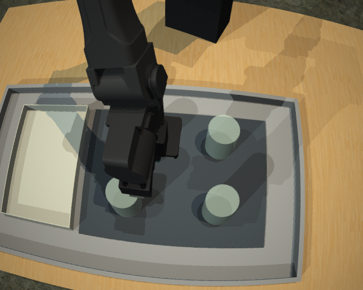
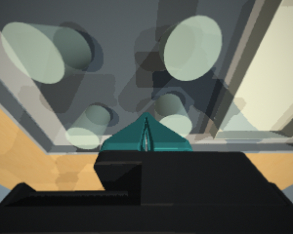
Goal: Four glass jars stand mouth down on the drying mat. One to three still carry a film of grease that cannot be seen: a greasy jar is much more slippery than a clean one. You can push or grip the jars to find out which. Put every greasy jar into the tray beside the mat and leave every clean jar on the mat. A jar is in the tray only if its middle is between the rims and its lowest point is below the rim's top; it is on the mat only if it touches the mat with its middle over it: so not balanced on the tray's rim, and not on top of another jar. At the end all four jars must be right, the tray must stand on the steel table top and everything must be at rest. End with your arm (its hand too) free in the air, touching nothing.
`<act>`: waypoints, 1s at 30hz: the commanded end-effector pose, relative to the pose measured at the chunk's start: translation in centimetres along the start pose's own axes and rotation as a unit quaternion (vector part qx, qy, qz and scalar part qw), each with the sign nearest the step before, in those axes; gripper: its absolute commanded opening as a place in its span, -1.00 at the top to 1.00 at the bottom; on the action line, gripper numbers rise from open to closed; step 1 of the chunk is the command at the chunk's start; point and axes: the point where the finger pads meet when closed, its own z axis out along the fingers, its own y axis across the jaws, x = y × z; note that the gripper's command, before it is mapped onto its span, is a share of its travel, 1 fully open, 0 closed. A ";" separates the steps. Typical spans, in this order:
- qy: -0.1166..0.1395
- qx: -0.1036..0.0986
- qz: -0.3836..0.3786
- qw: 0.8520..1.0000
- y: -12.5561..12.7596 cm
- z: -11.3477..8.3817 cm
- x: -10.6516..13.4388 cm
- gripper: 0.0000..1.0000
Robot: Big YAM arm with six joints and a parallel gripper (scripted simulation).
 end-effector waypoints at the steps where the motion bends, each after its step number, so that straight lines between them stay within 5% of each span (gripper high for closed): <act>1: -0.006 0.010 -0.019 1.000 -3.6 -0.8 -0.4 1.00; 8: -0.006 0.010 -0.019 1.000 -5.2 -0.8 -0.5 1.00; 23: -0.006 0.010 -0.019 1.000 -5.3 6.4 -0.5 1.00; 30: -0.006 0.010 -0.019 1.000 -5.3 6.8 -0.6 1.00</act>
